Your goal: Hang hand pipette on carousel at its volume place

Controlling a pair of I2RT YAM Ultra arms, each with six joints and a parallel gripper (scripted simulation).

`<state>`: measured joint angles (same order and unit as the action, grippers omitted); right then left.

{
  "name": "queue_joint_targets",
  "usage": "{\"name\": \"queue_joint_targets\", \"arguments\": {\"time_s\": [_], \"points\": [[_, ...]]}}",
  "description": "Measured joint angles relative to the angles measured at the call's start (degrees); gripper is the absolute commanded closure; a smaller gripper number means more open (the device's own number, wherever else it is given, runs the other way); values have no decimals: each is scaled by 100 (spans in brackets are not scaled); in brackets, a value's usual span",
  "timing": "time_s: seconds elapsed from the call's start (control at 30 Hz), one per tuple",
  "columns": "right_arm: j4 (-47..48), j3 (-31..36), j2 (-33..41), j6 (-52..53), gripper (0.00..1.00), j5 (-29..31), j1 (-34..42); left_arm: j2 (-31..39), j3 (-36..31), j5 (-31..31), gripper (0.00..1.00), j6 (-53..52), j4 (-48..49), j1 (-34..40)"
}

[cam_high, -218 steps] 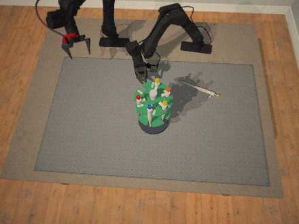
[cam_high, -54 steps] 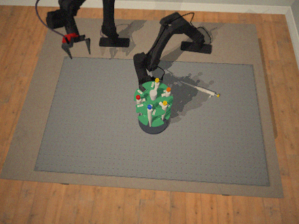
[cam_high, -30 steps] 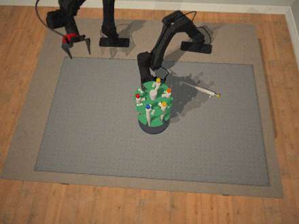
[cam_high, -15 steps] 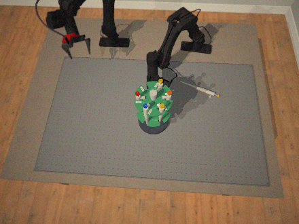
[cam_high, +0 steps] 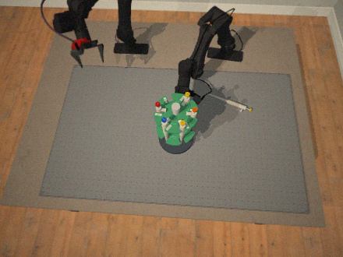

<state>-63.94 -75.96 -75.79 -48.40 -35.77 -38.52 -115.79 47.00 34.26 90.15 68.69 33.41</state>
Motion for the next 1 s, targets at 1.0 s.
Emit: {"name": "queue_joint_targets", "arguments": {"time_s": [1.0], "points": [[0,0,0,0,0,0,0,337,-603,-2590,100,0,282,-1080]]}}
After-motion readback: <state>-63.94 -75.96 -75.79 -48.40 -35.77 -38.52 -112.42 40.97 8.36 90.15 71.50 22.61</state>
